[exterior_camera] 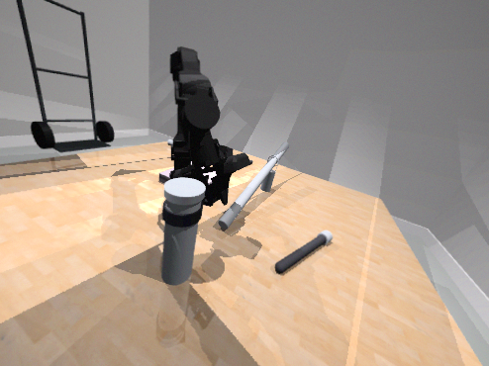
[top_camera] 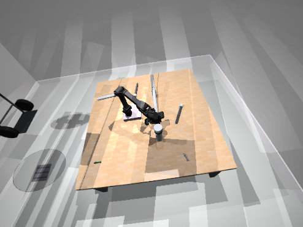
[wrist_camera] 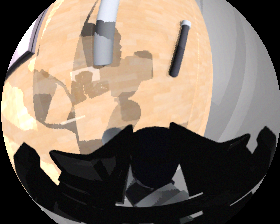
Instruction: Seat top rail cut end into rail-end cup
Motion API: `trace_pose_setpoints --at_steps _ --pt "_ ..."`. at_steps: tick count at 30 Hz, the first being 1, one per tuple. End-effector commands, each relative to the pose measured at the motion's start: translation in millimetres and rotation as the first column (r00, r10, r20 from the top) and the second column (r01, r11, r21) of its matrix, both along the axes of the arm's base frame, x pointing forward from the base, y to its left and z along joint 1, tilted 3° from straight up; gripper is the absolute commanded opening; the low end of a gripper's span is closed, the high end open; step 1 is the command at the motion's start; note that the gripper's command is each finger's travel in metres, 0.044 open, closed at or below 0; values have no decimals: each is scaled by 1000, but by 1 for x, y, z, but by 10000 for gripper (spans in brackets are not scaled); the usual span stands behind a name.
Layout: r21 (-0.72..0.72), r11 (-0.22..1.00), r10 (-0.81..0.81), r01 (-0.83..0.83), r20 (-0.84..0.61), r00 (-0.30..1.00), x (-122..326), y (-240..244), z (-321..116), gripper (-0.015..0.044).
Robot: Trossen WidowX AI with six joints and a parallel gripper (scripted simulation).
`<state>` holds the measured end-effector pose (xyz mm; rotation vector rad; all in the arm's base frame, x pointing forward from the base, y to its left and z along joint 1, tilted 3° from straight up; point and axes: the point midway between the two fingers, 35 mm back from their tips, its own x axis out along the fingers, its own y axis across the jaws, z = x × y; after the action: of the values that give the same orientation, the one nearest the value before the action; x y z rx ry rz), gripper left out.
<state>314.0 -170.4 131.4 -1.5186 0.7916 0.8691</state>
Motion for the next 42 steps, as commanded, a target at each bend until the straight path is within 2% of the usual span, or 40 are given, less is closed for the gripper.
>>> trace_pose_setpoints --at_steps 1,20,30,36,37,42 --pt "1 1000 1 -1 -1 1000 -1 0 -1 0" --pt "0 1000 17 -17 -1 1000 -2 0 0 0" --pt "0 1000 16 -16 -1 1000 -2 1 0 263" --pt "3 1000 9 -9 -2 1000 -2 20 17 420" --pt "3 1000 7 -7 -2 1000 -2 25 22 440" --pt "5 1000 0 0 -1 1000 -5 42 37 440"
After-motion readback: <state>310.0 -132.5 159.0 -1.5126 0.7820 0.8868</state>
